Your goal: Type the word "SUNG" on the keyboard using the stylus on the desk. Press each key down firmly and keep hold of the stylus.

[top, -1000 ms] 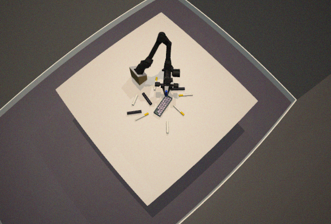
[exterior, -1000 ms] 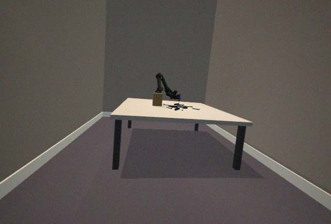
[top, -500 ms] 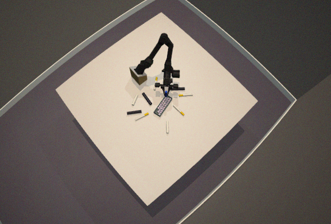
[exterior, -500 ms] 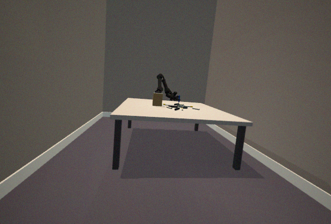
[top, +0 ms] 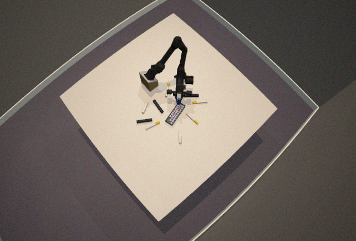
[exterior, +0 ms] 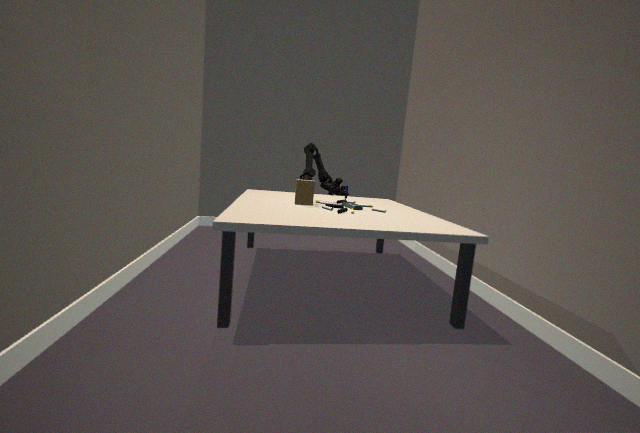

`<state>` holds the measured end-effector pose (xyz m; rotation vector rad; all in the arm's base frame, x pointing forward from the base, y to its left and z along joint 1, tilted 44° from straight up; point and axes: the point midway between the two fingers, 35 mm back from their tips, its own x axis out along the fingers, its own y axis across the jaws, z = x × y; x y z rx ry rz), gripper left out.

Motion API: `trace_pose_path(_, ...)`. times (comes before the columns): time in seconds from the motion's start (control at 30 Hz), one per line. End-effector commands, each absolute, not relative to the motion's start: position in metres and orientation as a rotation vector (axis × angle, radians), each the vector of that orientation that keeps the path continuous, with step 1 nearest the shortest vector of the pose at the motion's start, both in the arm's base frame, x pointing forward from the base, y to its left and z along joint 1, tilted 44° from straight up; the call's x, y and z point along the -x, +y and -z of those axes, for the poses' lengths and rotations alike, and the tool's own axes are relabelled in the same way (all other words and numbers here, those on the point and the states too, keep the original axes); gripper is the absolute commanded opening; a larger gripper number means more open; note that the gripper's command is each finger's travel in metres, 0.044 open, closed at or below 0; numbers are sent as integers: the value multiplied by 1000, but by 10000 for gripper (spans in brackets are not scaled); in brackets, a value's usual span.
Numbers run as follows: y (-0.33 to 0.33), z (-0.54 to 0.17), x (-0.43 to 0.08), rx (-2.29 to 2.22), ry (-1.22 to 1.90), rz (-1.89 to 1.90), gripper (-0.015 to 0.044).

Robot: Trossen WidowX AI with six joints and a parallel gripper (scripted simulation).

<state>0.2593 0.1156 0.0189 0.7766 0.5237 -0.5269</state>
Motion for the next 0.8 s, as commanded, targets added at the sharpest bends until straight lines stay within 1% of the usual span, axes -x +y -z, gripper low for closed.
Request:
trace_pose_path(0.0, 117, -16, -259, -775, 520, 532, 81)
trace_pose_path(0.77, 124, -9, -258, -775, 520, 532, 81)
